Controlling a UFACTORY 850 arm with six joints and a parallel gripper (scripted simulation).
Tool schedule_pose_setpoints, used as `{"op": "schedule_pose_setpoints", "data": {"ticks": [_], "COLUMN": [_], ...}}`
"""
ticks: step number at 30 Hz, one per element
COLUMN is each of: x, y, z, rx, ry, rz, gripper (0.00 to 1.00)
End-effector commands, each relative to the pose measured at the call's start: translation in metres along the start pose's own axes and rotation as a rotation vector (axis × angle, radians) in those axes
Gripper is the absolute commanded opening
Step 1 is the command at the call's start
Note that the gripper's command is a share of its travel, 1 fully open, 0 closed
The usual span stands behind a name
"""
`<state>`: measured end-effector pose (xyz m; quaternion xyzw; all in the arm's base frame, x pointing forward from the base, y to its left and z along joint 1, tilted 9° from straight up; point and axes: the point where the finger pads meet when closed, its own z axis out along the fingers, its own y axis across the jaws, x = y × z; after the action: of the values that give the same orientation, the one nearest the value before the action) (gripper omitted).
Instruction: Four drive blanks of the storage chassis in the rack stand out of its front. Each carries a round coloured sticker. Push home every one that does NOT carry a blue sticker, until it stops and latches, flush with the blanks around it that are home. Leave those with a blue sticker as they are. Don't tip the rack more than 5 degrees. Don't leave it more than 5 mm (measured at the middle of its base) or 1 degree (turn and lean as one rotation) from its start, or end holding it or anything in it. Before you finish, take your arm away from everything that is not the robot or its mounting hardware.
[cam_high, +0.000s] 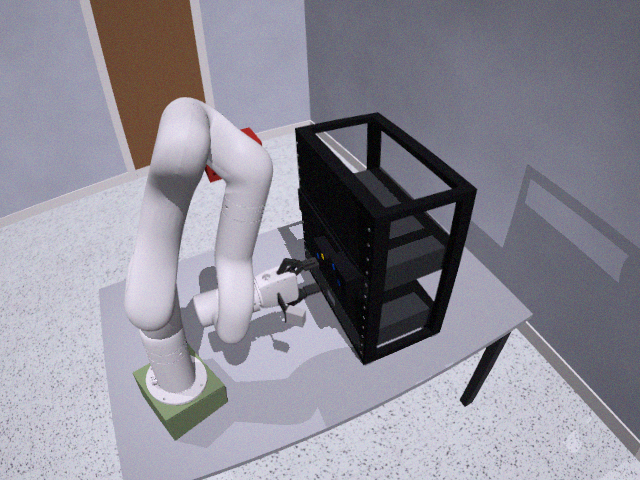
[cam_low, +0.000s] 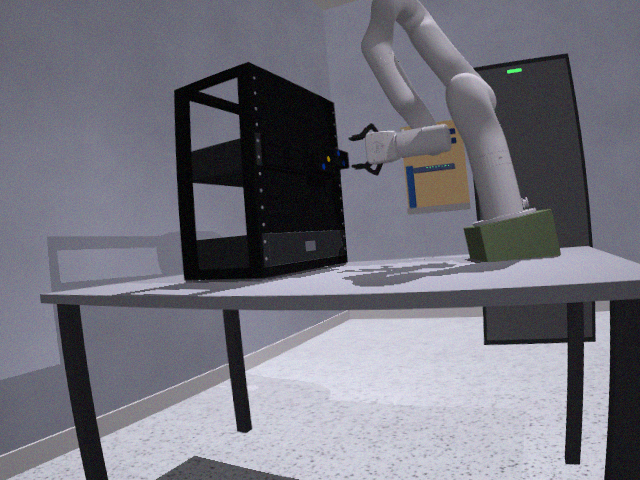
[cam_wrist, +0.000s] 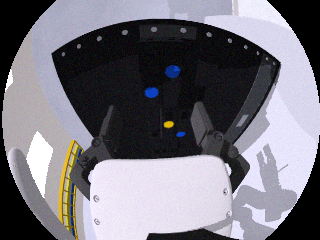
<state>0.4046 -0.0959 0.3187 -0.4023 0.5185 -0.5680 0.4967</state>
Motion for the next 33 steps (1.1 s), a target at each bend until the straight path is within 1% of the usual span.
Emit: {"op": "schedule_pose_setpoints", "data": {"ticks": [1, 28, 29, 33], "x": [0.0000, 0.0000, 0.0000, 0.0000], "y": [-0.0004, -0.0004, -0.0004, -0.0004], "z": [0.0002, 0.0002, 0.0002, 0.0002], "rx": [0.001, 0.001, 0.001, 0.001], "ry": [0.000, 0.000, 0.000, 0.000], "rz": [0.000, 0.000, 0.000, 0.000], "gripper": [1.00, 1.00, 0.00, 0.00]}}
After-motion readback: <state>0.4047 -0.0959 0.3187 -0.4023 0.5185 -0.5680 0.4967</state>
